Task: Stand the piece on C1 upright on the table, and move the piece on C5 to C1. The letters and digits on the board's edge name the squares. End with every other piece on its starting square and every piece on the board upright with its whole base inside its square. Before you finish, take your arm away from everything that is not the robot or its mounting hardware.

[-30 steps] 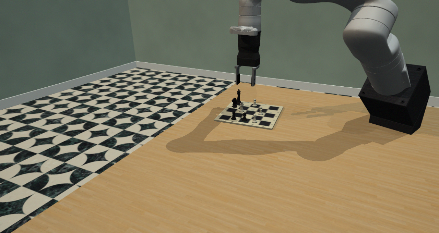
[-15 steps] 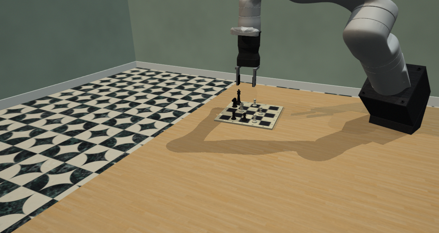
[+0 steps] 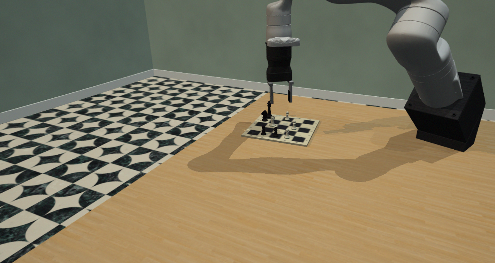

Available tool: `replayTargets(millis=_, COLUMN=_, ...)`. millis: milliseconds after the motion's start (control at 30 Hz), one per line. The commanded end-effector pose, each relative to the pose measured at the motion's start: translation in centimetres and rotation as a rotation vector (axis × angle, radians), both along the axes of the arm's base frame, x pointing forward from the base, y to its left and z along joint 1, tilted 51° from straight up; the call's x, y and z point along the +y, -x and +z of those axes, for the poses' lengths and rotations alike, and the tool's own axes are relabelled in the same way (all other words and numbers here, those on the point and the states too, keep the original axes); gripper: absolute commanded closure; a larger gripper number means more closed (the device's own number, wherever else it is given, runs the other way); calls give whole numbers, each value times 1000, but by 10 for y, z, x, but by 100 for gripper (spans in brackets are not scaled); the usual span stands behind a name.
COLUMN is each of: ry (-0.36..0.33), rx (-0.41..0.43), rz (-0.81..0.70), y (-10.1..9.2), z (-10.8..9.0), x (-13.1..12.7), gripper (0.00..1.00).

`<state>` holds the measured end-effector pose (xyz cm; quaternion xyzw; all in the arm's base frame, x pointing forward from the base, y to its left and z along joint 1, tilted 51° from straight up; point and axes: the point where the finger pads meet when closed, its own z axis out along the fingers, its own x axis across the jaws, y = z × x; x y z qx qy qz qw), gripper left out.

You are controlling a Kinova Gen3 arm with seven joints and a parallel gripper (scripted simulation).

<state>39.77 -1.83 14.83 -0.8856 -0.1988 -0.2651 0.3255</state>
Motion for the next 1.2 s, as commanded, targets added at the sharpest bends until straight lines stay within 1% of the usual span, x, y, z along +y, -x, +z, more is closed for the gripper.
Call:
replayTargets(millis=0, ry=19, rx=-40, rz=33, y=0, z=-1, x=0, gripper=0)
replayTargets(millis=200, ry=123, rx=-245, rz=229, y=-3, z=-8, x=6, gripper=0)
replayTargets(millis=467, ry=253, rx=-507, rz=460, y=-12, z=-12, x=11, gripper=0)
replayTargets(millis=533, ry=253, rx=-507, rz=460, y=-12, z=-12, x=11, gripper=0)
replayTargets(millis=700, ry=315, rx=-630, rz=560, y=-18, z=-13, x=13, gripper=0)
replayTargets(millis=867, ry=354, rx=-707, rz=620, y=-23, z=-13, x=13, gripper=0)
replayTargets(millis=1000, ry=368, rx=-735, rz=642, y=-25, z=-12, x=14, gripper=0)
replayTargets(millis=1167, ry=371, rx=-741, rz=647, y=-25, z=-12, x=14, gripper=0)
